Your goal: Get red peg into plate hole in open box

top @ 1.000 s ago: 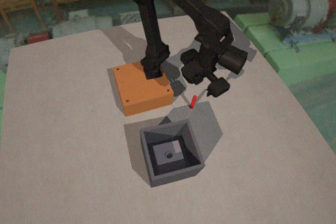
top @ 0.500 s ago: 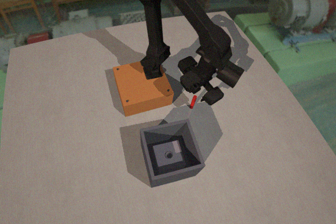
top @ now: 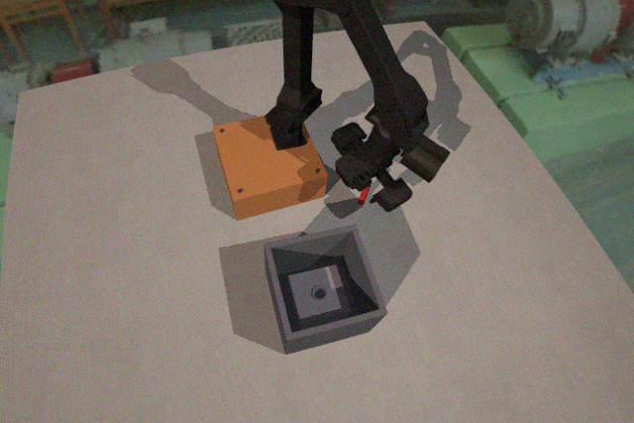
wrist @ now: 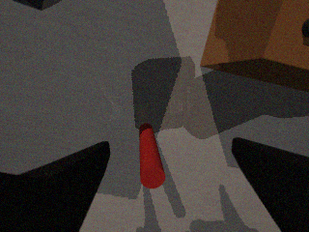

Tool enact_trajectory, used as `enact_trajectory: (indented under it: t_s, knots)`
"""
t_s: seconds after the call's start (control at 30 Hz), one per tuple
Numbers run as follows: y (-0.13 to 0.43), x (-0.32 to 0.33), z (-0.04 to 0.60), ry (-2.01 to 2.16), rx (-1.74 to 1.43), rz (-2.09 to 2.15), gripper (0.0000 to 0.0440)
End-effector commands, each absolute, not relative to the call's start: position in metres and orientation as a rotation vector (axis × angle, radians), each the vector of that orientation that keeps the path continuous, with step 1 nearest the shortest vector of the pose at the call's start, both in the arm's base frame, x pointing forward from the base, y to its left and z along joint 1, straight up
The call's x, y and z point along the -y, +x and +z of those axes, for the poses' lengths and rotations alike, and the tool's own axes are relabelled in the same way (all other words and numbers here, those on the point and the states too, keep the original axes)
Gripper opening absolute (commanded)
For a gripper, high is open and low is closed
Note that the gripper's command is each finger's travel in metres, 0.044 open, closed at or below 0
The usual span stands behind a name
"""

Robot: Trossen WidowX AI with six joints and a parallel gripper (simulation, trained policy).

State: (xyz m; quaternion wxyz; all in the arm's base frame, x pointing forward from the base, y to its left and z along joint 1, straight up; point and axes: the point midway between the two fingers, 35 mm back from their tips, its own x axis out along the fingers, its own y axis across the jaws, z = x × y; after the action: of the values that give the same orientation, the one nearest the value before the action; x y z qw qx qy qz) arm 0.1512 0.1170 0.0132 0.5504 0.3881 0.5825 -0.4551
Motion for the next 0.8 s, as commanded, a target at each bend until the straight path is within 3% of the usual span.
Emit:
enact_trajectory:
  t_s: [0.0,0.07,0.57,0.77]
  knots:
    - [0.150,-0.115,0.005,0.920,-1.368,-1.090,0.0409]
    - [0.151,-0.116,0.000,0.924,-1.365,-1.090,0.0385]
    - [0.164,-0.133,-0.023,0.922,-1.400,-1.008,0.0016]
    - [0.170,-0.139,-0.014,0.973,-1.390,-0.987,0.0009]
